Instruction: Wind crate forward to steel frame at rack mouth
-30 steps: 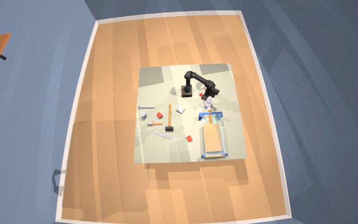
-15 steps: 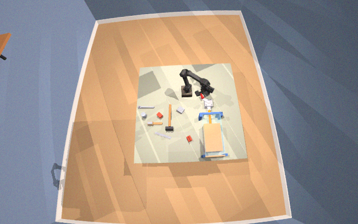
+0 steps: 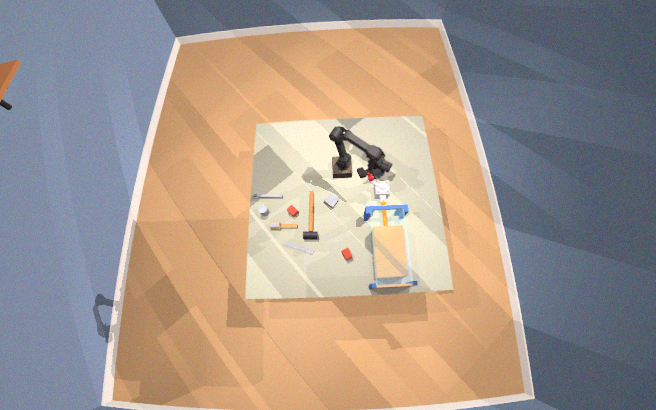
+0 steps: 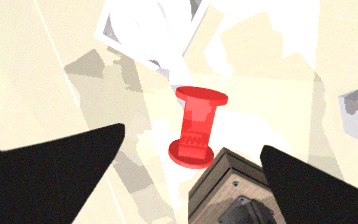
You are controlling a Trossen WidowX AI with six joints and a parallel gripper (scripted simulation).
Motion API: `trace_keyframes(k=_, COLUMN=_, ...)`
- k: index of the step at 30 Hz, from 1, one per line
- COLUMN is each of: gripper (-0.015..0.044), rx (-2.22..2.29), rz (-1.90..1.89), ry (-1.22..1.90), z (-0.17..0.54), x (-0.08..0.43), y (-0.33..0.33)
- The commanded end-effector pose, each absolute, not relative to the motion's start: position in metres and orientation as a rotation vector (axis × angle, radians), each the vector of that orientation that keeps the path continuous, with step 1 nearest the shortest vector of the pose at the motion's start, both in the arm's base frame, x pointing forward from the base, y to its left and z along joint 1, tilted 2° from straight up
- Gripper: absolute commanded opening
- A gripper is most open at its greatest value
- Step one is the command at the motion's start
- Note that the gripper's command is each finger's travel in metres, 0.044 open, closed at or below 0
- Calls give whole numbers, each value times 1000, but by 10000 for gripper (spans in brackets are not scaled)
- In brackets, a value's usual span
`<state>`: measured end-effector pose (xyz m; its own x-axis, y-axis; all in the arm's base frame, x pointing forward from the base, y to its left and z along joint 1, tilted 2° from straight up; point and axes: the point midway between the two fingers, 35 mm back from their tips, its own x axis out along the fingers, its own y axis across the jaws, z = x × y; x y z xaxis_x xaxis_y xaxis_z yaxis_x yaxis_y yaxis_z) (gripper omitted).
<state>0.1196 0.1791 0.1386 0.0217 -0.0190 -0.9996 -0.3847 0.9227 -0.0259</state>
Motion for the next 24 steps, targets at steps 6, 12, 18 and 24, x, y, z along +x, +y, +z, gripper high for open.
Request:
trace_keyframes(k=6, gripper=440, rx=-326, rz=287, ry=1529, z=124, x=121, y=179)
trace_keyframes(k=12, gripper=440, rx=-326, rz=287, ry=1529, z=114, x=121, y=179)
trace_keyframes(k=18, gripper=440, rx=-326, rz=287, ry=1529, z=105, x=121, y=179)
trace_keyframes(k=24, gripper=440, rx=-326, rz=287, ry=1529, z=95, x=121, y=178)
